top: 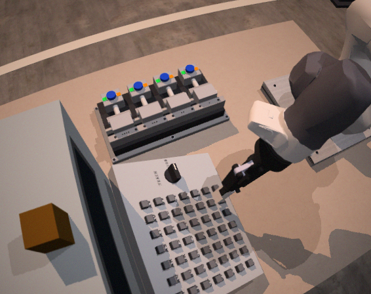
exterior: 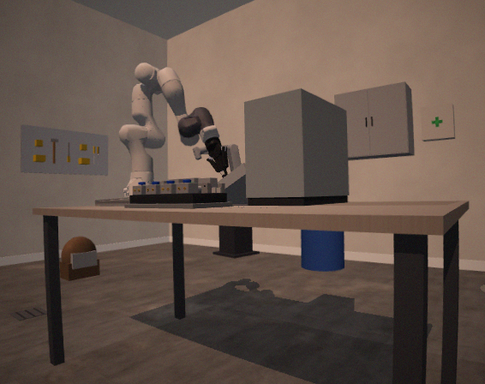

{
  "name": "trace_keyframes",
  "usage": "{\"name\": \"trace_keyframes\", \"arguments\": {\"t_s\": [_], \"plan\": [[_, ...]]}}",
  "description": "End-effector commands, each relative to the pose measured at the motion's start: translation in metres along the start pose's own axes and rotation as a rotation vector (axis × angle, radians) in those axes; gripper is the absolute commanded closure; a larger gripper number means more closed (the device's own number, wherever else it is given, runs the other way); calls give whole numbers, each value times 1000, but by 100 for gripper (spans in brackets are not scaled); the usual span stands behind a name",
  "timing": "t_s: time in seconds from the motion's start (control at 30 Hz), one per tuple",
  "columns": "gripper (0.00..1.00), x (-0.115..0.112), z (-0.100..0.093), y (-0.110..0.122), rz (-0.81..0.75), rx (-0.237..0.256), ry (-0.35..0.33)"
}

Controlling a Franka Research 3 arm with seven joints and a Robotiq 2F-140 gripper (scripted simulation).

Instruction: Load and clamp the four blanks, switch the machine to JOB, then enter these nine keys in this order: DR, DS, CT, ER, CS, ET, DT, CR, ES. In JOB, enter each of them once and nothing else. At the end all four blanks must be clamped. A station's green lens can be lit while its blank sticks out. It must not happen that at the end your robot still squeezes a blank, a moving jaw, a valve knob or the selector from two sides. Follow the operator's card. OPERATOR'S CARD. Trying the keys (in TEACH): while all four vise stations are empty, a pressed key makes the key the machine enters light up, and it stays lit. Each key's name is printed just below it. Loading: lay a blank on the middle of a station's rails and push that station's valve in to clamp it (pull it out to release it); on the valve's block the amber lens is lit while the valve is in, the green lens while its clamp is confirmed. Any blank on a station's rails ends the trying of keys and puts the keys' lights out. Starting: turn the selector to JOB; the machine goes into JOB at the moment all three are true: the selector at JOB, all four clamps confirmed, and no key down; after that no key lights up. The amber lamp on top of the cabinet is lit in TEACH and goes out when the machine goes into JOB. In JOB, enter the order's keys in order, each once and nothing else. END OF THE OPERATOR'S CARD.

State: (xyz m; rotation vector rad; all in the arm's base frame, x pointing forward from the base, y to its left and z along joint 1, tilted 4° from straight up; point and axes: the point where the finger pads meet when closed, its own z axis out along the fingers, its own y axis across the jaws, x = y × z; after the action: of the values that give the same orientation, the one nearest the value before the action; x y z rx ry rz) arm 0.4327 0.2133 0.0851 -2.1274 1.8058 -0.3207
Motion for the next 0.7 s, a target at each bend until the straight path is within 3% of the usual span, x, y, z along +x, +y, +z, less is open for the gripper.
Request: {"name": "trace_keyframes", "arguments": {"t_s": [0.0,0.67], "plan": [[100,-3,3,-3,24,17,0],[100,-3,10,-3,25,17,-1]]}}
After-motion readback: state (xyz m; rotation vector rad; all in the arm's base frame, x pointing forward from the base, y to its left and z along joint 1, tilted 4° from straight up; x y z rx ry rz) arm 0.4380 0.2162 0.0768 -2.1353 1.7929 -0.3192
